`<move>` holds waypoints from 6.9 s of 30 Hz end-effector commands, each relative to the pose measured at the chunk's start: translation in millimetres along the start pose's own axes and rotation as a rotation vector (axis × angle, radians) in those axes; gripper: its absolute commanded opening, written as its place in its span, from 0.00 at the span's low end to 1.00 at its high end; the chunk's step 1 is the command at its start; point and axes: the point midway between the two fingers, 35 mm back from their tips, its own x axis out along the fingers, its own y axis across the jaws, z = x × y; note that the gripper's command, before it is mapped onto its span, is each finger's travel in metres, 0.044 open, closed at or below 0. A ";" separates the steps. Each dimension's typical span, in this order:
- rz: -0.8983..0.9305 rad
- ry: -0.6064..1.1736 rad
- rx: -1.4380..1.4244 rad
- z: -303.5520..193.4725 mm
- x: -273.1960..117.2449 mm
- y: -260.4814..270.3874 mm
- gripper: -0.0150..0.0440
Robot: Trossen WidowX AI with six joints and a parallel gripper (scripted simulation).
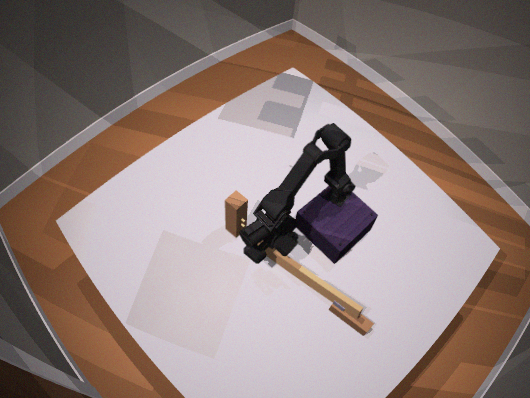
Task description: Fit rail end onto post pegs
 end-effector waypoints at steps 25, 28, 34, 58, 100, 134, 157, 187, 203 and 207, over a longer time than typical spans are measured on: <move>0.010 -0.006 -0.005 1.2 32.9 4.8 0.69; 0.010 -0.006 -0.005 1.2 32.9 4.8 0.56; 0.010 -0.006 -0.005 1.2 32.9 4.8 0.35; 0.010 -0.006 -0.005 0.4 29.1 4.7 0.25; 0.009 -0.006 -0.005 0.3 7.6 -1.0 0.25; 0.009 -0.006 -0.005 0.2 -9.5 -1.6 0.25; 0.009 -0.006 -0.005 0.2 -12.7 -1.4 0.25; 0.009 -0.006 -0.005 0.2 -12.6 1.7 0.25; 0.009 -0.006 -0.005 0.2 -10.0 2.0 0.25; 0.009 -0.006 -0.005 0.2 -10.3 2.1 0.25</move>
